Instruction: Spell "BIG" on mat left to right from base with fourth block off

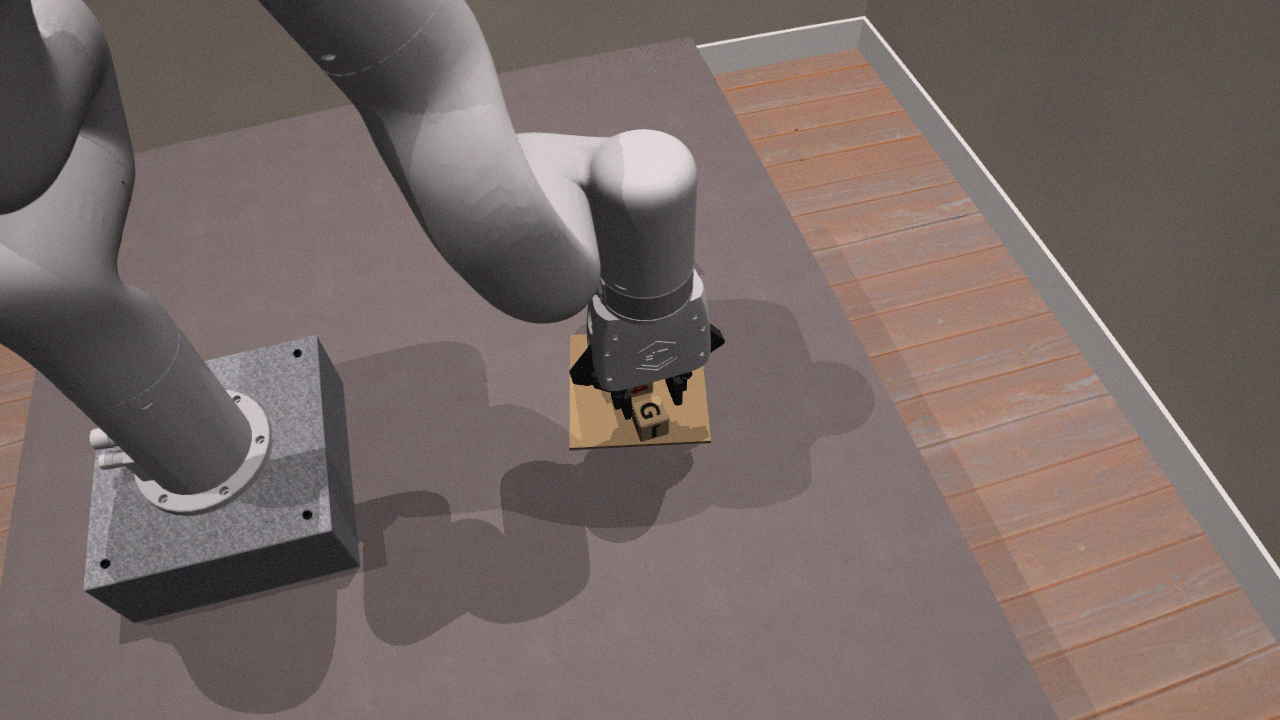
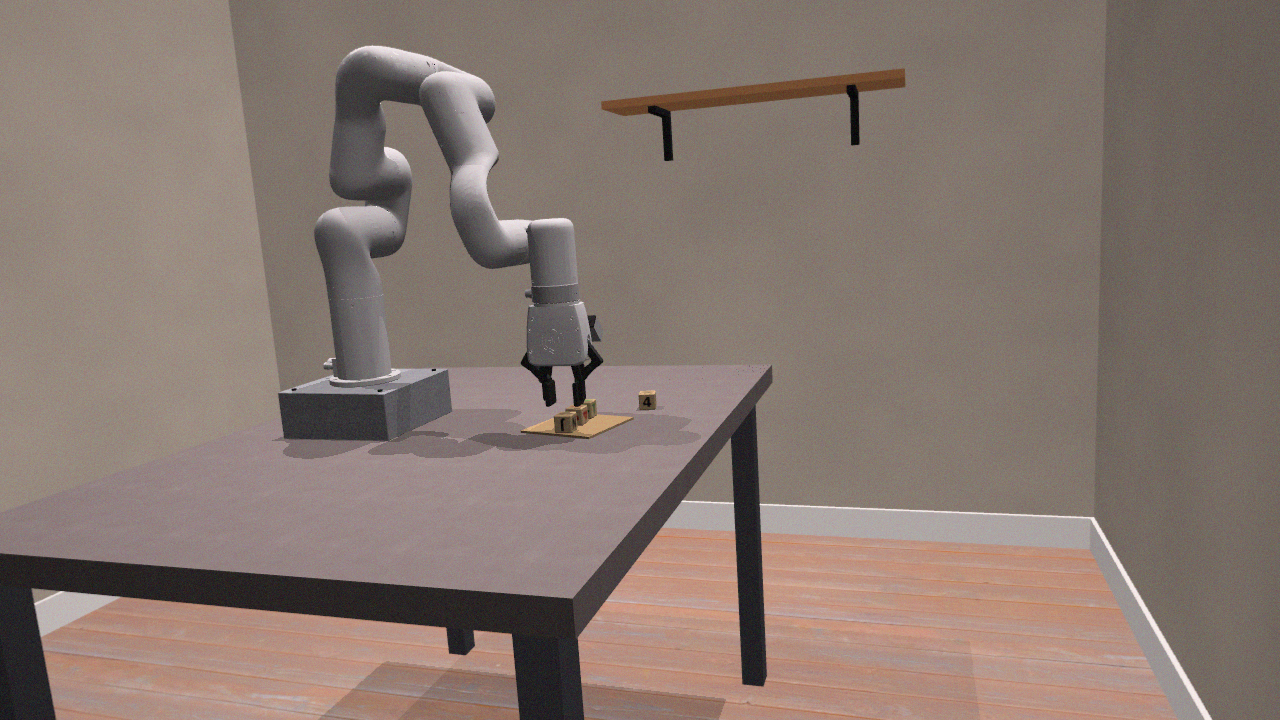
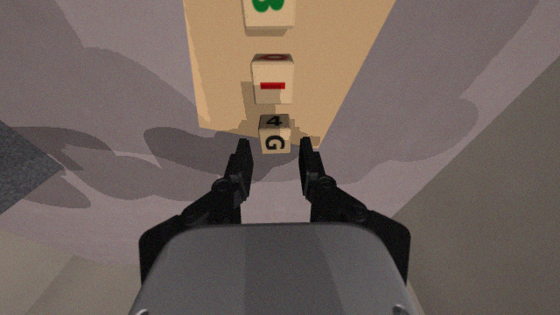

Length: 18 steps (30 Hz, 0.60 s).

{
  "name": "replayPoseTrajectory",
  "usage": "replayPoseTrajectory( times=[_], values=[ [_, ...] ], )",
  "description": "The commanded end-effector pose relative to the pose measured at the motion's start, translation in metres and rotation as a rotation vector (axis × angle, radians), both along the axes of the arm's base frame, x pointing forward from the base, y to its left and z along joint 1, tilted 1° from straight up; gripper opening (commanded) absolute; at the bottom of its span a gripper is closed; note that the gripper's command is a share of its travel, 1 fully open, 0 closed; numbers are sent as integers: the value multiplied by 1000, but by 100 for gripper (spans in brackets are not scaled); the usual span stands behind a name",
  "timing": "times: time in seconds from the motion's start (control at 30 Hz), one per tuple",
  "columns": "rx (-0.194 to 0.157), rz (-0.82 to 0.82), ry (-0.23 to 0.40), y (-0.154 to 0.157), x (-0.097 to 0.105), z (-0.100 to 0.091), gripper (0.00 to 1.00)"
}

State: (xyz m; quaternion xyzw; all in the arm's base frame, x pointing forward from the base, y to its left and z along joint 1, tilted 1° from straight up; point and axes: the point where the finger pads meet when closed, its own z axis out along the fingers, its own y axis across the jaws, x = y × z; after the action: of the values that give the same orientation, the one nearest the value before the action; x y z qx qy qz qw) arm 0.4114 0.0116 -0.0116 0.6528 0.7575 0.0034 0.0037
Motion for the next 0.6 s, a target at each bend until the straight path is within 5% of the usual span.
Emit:
replayPoseTrajectory(
  times=[0.0, 0.43, 0.47, 0.57],
  values=[
    [0, 0, -2, 0, 0, 24, 47],
    [0, 0, -2, 1, 0, 48, 47],
    [0, 0, -2, 1, 0, 48, 100],
    [0, 0, -2, 1, 0, 48, 100]
  ],
)
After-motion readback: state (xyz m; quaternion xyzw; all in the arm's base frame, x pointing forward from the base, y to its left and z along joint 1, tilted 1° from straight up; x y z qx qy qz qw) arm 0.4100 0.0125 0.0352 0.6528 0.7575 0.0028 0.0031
